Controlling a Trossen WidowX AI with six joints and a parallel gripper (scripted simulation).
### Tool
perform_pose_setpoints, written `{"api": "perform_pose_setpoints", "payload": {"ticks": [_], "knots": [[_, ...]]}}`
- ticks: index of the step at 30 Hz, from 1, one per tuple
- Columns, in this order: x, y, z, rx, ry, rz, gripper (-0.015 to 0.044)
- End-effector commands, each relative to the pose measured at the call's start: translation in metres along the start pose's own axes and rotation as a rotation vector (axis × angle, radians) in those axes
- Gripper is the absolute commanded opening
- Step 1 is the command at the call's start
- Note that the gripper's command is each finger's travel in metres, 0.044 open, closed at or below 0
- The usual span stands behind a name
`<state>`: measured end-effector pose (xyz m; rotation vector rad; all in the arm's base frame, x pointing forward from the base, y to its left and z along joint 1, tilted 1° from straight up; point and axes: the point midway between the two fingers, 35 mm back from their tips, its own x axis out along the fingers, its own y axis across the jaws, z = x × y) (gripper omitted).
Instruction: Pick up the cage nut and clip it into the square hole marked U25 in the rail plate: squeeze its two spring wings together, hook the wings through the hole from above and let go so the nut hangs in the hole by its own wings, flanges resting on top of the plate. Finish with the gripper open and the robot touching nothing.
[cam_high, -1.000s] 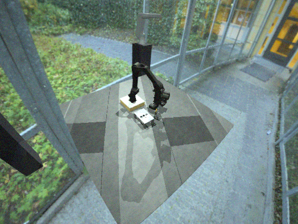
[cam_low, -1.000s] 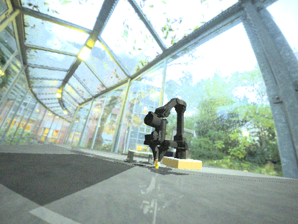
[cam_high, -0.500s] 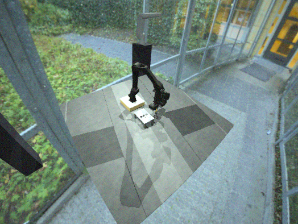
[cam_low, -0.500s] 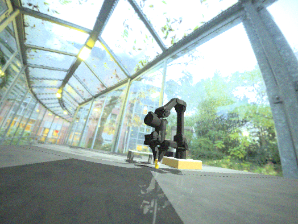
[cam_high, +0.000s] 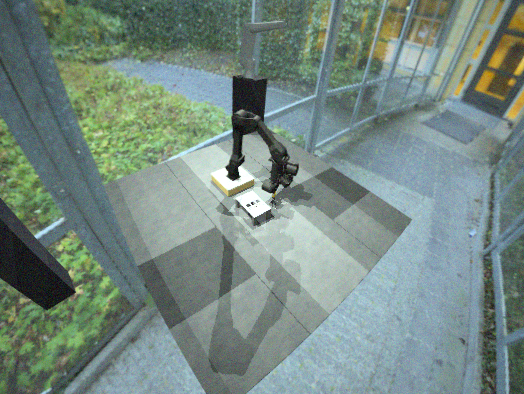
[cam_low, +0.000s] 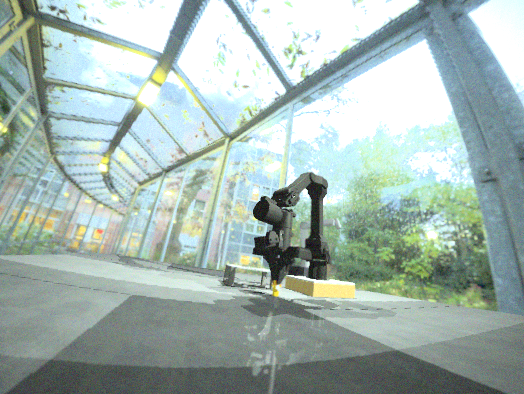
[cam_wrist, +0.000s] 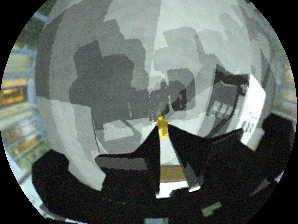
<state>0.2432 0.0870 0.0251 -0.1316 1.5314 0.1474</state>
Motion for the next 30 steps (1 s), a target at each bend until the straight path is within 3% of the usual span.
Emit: {"api": "perform_pose_setpoints", "payload": {"ticks": [1,30], "knots": [[0.000,0.000,0.000,0.000,0.000,0.000,0.0034],[-0.010,0.000,0.002,-0.003,-0.002,-0.003,0.0034]]}}
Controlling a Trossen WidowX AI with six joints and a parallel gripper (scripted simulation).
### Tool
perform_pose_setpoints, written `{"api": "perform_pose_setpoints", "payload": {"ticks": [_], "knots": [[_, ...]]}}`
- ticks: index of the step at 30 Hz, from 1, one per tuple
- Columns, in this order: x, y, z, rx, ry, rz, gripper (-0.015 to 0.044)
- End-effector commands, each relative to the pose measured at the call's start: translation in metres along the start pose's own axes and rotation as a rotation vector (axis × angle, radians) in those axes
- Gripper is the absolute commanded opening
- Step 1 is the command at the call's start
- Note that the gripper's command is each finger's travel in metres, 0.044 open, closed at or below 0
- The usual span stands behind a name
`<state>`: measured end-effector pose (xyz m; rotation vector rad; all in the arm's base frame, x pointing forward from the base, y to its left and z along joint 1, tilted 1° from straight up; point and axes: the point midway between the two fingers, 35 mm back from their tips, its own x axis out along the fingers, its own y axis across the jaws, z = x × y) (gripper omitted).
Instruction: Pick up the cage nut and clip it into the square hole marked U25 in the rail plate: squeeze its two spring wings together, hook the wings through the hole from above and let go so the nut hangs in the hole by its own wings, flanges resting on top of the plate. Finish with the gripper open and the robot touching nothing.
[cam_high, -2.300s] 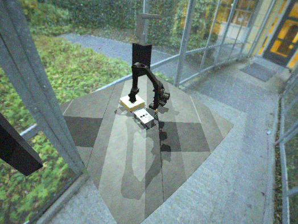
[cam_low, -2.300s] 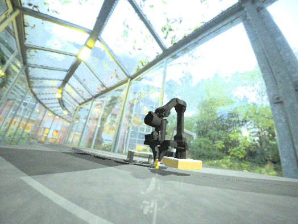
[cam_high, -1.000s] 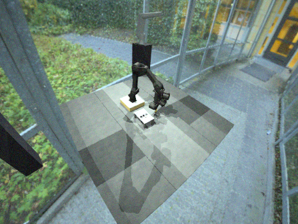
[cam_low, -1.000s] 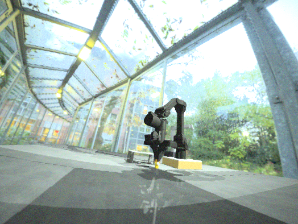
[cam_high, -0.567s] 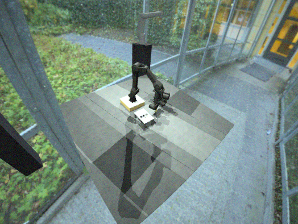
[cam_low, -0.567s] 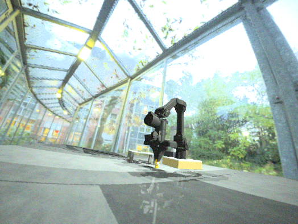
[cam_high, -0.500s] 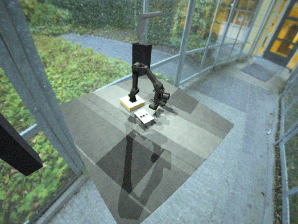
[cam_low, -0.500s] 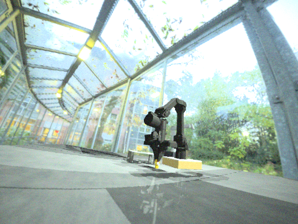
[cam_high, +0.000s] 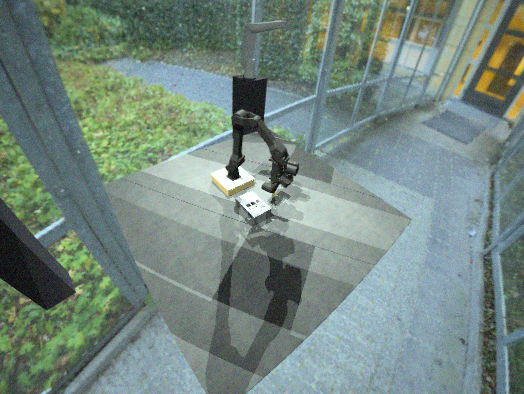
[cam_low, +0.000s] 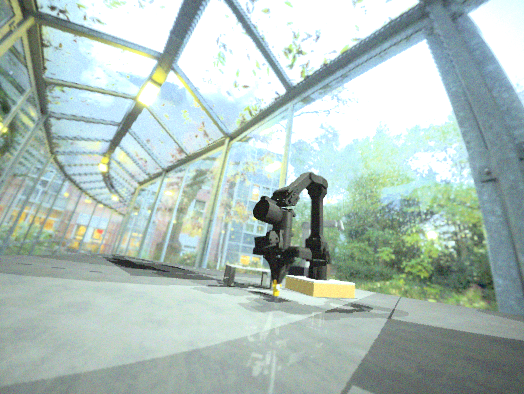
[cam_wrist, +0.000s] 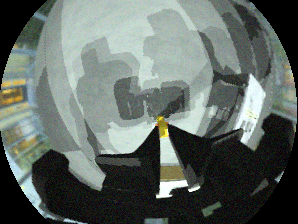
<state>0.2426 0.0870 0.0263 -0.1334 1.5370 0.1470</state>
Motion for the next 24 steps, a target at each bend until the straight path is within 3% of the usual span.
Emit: {"api": "perform_pose_setpoints", "payload": {"ticks": [1,10,18,24], "knots": [[-0.014,0.000,0.003,-0.002,-0.007,-0.002,0.0034],[-0.065,0.001,-0.001,-0.005,-0.005,-0.003,0.0034],[-0.070,0.001,0.000,-0.005,-0.005,-0.003,0.0034],[-0.095,0.001,-0.001,-0.005,-0.005,-0.003,0.0034]]}}
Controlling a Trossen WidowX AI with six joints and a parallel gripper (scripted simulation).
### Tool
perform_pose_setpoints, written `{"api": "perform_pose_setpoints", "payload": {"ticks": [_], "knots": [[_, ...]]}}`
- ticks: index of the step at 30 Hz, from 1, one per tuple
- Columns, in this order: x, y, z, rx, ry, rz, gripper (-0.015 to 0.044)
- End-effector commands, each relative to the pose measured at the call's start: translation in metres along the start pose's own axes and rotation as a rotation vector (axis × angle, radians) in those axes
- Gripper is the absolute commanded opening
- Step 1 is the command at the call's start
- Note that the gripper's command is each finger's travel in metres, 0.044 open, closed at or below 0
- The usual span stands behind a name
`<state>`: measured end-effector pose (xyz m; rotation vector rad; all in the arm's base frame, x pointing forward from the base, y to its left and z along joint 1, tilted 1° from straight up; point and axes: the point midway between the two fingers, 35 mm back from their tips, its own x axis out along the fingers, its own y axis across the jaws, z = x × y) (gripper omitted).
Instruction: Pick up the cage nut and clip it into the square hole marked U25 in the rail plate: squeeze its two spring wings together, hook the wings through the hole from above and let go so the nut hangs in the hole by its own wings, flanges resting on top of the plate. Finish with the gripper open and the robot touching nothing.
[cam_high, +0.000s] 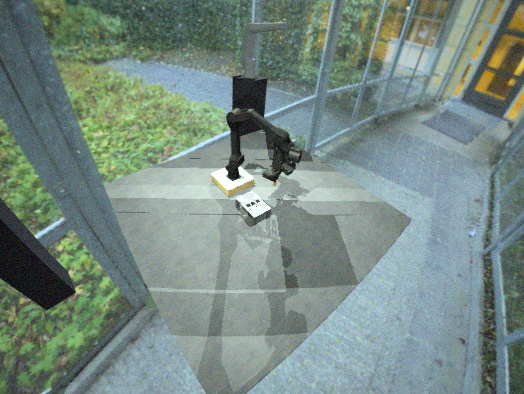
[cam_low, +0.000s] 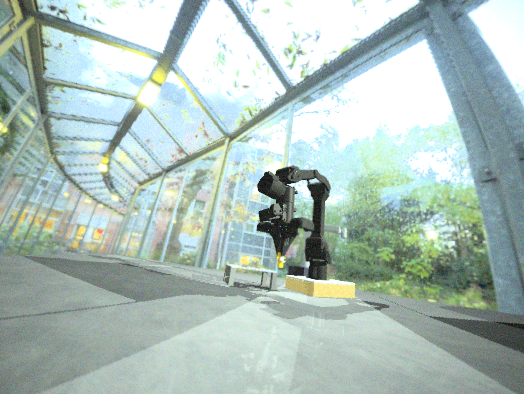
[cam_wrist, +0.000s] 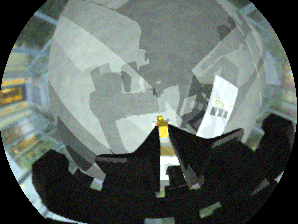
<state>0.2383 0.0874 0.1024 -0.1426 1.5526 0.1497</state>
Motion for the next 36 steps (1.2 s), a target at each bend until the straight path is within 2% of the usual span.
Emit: {"api": "perform_pose_setpoints", "payload": {"ticks": [1,8,36], "knots": [[-0.022,0.000,0.001,0.002,-0.021,-0.001,0.0034],[-0.022,-0.006,0.002,0.013,-0.021,-0.001,0.0034],[-0.023,-0.129,-0.003,0.224,-0.029,-0.012,0.0034]]}}
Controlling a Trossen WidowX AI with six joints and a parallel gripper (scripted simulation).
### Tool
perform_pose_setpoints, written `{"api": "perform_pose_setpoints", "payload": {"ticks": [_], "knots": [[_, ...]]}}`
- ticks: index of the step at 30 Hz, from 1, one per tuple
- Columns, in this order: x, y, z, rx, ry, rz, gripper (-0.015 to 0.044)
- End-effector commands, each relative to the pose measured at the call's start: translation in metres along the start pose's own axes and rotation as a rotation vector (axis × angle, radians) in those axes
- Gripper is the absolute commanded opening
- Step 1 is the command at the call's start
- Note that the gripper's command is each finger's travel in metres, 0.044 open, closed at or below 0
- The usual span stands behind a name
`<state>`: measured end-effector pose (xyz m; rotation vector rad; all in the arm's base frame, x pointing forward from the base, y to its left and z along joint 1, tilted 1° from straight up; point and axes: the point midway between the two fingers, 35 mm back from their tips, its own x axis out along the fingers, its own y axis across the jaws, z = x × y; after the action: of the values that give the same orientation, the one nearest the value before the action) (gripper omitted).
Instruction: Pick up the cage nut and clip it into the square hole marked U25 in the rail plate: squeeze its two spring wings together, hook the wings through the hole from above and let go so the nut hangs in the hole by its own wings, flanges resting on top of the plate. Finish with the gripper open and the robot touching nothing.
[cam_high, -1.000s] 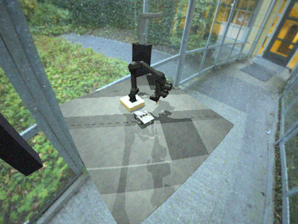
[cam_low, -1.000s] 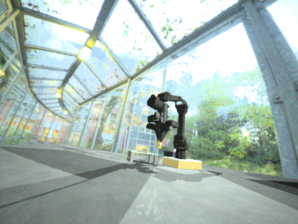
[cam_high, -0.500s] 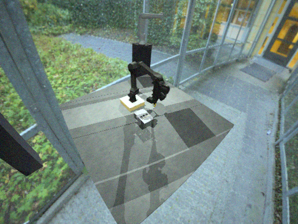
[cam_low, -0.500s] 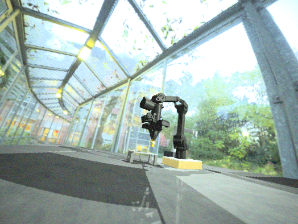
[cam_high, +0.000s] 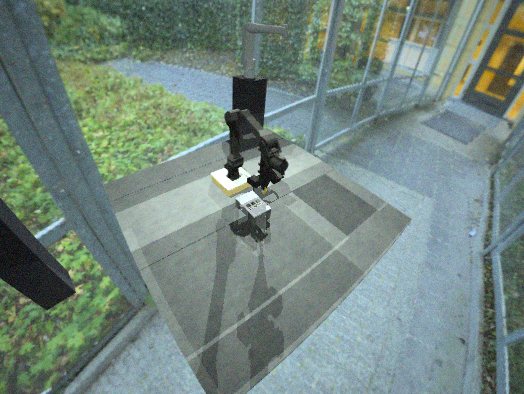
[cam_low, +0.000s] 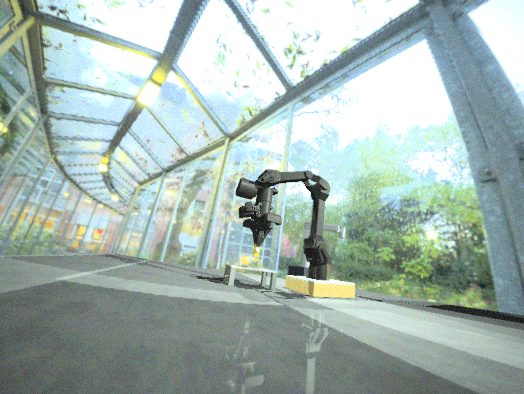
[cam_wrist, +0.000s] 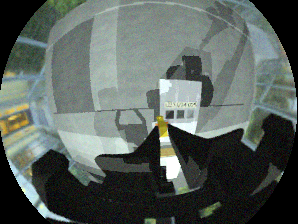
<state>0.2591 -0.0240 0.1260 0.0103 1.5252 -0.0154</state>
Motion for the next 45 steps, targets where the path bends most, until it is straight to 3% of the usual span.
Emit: {"api": "perform_pose_setpoints", "payload": {"ticks": [1,17,45], "knots": [[0.001,-0.021,0.000,0.028,0.003,-0.001,0.0034],[0.000,-0.089,-0.018,0.137,0.011,-0.009,0.0034],[0.029,-0.090,-0.018,0.139,0.013,0.026,0.0034]]}}
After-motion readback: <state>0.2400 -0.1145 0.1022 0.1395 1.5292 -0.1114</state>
